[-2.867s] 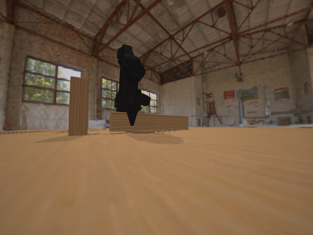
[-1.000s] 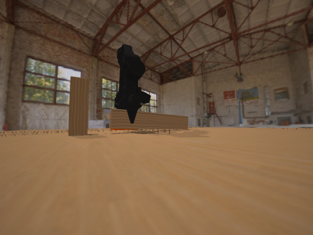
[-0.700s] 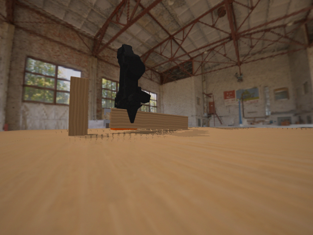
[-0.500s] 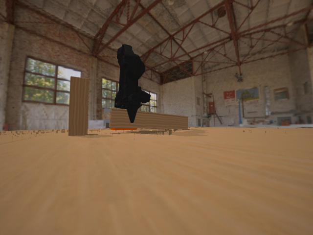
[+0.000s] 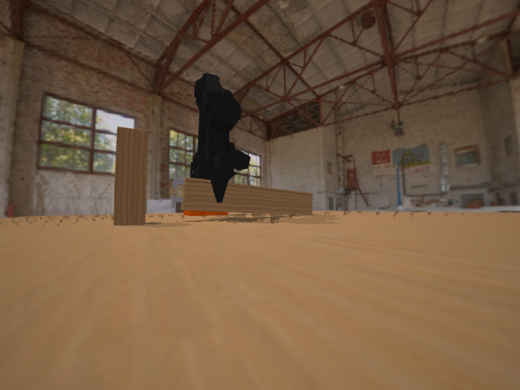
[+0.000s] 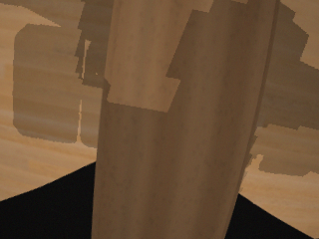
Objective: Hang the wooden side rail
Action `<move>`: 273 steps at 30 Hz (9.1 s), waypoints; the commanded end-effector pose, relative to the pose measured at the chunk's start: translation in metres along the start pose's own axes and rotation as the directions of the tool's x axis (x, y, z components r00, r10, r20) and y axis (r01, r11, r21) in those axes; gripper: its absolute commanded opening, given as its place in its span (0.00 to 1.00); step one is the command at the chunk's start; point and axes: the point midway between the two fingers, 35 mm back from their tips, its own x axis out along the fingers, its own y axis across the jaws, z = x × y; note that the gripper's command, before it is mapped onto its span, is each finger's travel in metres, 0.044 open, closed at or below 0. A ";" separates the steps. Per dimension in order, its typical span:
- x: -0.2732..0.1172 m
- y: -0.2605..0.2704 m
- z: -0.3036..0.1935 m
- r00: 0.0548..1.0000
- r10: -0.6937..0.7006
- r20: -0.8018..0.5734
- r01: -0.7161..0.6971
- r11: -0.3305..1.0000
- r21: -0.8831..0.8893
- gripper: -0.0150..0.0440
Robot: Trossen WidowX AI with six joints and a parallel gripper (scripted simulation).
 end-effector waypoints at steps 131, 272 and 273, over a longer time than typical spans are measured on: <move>-0.008 -0.007 -0.010 1.000 -0.022 -0.001 0.022 1.000 -0.003 0.25; -0.010 -0.008 -0.026 1.000 -0.022 -0.002 0.022 1.000 -0.003 0.25; -0.010 -0.008 -0.026 1.000 -0.022 -0.002 0.022 1.000 -0.003 0.25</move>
